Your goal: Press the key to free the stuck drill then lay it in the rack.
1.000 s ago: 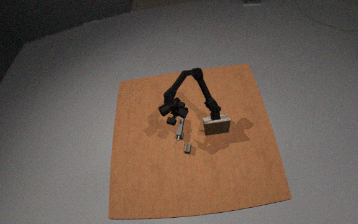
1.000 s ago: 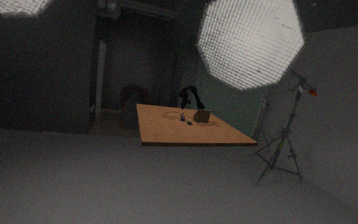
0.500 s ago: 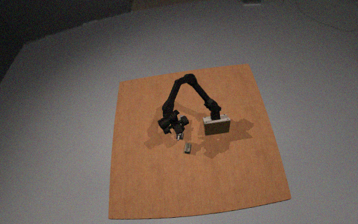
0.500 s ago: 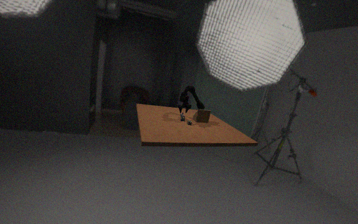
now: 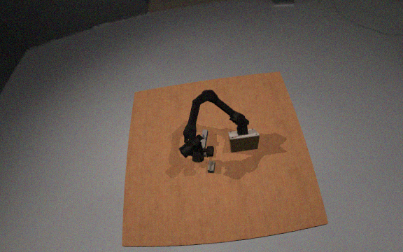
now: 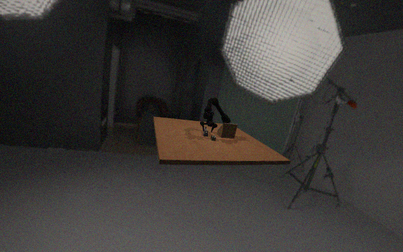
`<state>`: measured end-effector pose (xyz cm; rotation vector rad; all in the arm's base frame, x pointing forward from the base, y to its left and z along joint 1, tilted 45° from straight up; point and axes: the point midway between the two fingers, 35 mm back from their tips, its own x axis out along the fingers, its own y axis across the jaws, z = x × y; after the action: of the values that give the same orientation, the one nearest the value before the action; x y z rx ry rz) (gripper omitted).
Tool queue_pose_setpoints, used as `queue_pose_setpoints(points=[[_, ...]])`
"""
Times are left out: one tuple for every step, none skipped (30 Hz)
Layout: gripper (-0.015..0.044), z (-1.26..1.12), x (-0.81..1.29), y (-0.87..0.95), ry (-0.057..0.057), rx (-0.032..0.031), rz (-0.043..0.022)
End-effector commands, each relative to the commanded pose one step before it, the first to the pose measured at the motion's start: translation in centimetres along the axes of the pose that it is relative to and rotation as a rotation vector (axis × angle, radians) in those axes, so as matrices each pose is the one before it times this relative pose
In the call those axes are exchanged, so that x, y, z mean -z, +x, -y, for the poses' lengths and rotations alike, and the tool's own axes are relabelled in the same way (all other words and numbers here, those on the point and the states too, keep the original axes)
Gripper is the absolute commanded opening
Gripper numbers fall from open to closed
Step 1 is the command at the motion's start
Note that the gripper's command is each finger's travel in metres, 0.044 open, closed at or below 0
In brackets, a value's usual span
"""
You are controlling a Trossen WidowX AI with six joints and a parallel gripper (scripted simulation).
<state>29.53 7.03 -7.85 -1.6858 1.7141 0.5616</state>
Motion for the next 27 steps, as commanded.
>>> queue_pose_setpoints(points=[[0.0440, 0.132, -0.394, 0.042, 0.0349, 0.00155, 0.00834], [0.0440, 0.000, 0.000, 0.000, 0.0000, 0.00000, 0.00000], [0.0440, 0.000, 0.000, 0.000, 0.0000, 0.00000, 0.00000], [0.0440, 0.000, 0.000, 0.000, 0.0000, 0.00000, 0.00000], [0.0440, 0.000, 0.000, 0.000, 0.0000, 0.00000, 0.00000], [0.0440, 0.000, 0.000, 0.000, 0.0000, 0.00000, 0.00000], [0.0440, 0.000, 0.000, 0.000, 0.0000, 0.00000, 0.00000], [0.0440, 0.000, 0.000, 0.000, 0.0000, 0.00000, 0.00000], [0.0440, 0.000, 0.000, 0.000, 0.0000, 0.00000, 0.00000], [0.0440, 0.002, 0.006, 0.027, 0.0000, 0.00000, 0.00002], [0.0440, 0.004, 0.011, 0.053, 0.0000, 0.00000, 0.00004], [0.0440, 0.006, 0.016, 0.079, 0.0000, 0.00000, 0.00006], [0.0440, 0.008, 0.022, 0.105, 0.0000, 0.00000, 0.00008], [0.0440, 0.010, 0.028, 0.132, 0.0000, 0.00000, 0.00009], [0.0440, 0.011, 0.033, 0.154, 0.0000, 0.00001, 0.00010], [0.0440, 0.010, 0.036, 0.163, 0.0000, 0.00001, 0.00009], [0.0440, 0.010, 0.037, 0.164, 0.0000, 0.00001, 0.00007], [0.0440, 0.009, 0.038, 0.164, 0.0000, 0.00001, 0.00006], [0.0440, 0.008, 0.038, 0.163, 0.0000, 0.00001, 0.00005], [0.0440, 0.007, 0.039, 0.163, 0.0000, 0.00001, 0.00003], [0.0440, 0.006, 0.040, 0.163, 0.0000, 0.00001, 0.00002], [0.0440, 0.006, 0.040, 0.162, 0.0000, 0.00001, 0.00000], [0.0440, 0.005, 0.041, 0.162, 0.0000, 0.00002, -0.00001], [0.0440, 0.004, 0.042, 0.161, 0.0000, 0.00002, -0.00002], [0.0440, 0.003, 0.042, 0.161, 0.0000, 0.00002, -0.00004], [0.0440, 0.002, 0.043, 0.160, 0.0000, 0.00002, -0.00005], [0.0440, 0.001, 0.044, 0.160, 0.0000, 0.00002, -0.00007]])
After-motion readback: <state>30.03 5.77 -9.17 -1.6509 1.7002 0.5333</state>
